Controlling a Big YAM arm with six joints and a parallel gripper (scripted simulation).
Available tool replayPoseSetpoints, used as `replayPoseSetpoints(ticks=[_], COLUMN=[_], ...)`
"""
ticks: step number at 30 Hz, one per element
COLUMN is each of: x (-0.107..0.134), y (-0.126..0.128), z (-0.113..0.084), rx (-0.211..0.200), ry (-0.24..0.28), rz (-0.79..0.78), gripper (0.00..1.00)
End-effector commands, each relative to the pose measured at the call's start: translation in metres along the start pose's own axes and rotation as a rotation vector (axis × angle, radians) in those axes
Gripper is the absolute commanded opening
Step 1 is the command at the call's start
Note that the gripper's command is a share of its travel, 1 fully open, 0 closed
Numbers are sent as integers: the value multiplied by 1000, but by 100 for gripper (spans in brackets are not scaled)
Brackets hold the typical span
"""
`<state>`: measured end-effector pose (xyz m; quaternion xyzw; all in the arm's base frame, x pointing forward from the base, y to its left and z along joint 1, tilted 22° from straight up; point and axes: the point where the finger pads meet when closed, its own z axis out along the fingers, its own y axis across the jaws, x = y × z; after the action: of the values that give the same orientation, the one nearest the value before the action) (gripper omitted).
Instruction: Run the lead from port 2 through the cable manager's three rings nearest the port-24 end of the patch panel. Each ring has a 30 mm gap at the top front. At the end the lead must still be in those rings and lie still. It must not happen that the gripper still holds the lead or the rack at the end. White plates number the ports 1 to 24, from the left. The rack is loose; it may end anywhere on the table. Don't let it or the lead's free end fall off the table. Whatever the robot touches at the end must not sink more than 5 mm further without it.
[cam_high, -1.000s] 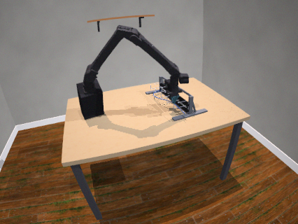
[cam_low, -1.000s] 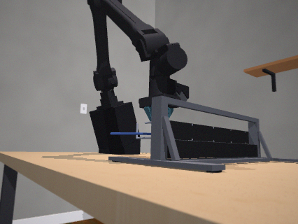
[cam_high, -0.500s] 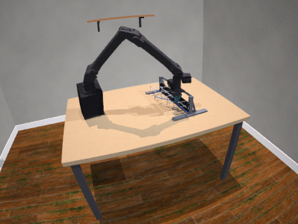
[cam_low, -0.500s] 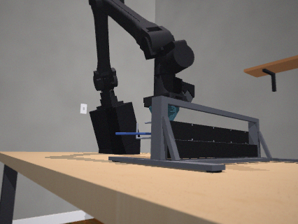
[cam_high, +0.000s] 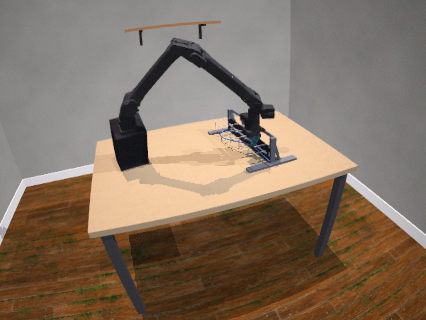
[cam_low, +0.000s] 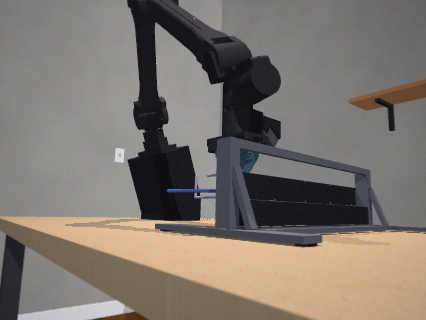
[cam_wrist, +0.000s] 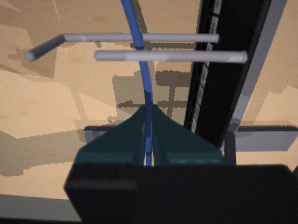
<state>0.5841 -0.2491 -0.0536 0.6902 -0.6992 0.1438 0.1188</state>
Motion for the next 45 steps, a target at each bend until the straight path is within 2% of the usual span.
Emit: replayPoseSetpoints(ticks=[1,17,18,45], x=[-6,-6,-6,-6], y=[-21,-21,-21,-21], z=[-16,-16,-16,-16], rx=[37,37,37,37], ry=[7,7,7,7], rz=[-2,-2,-2,-3], gripper=[0,0,33,33])
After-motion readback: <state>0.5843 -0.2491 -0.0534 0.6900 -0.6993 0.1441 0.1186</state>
